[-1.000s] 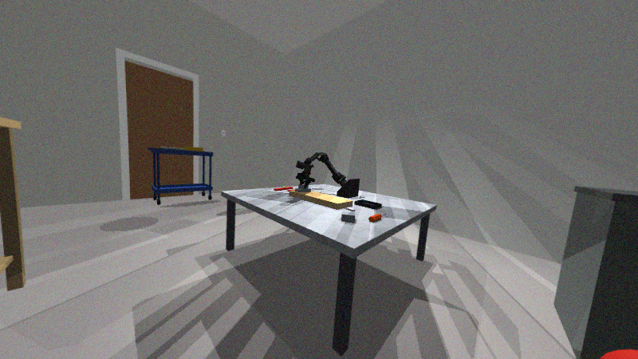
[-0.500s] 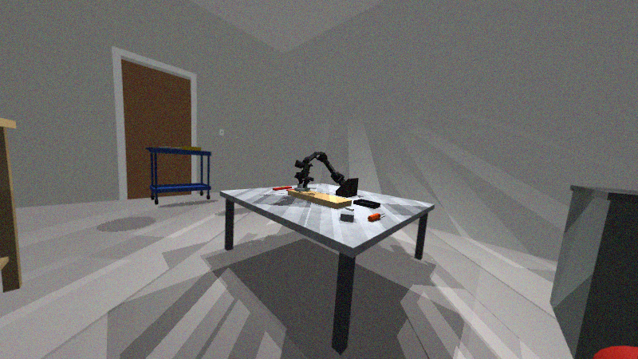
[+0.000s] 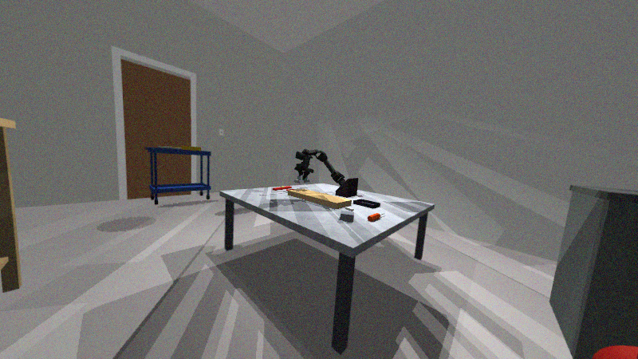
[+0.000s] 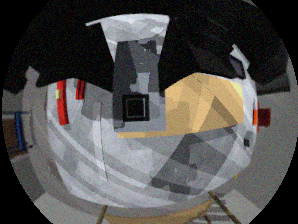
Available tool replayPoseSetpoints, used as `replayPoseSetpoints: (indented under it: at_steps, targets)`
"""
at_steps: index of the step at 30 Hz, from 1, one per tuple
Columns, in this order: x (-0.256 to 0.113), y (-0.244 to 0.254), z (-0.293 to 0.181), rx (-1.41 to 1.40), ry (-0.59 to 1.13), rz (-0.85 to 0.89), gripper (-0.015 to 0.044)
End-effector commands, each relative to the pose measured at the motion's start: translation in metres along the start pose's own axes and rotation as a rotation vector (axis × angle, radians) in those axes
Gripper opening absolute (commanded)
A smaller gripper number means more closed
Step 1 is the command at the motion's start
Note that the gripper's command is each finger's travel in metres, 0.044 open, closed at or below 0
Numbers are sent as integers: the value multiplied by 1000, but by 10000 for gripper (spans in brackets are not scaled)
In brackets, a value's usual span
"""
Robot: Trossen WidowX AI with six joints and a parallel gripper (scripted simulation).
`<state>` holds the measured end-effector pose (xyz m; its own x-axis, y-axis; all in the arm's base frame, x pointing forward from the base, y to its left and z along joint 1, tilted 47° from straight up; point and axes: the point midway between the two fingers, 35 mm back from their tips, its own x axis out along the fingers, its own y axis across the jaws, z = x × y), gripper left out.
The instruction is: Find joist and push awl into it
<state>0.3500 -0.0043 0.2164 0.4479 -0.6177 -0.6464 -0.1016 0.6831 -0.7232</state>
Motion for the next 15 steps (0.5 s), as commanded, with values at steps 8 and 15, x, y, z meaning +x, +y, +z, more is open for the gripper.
replayPoseSetpoints:
  at_steps: [8,15]
  targets:
    - [-26,12,11,-34,-17,12,0]
    - [-27,75,30,-190,-39,96,0]
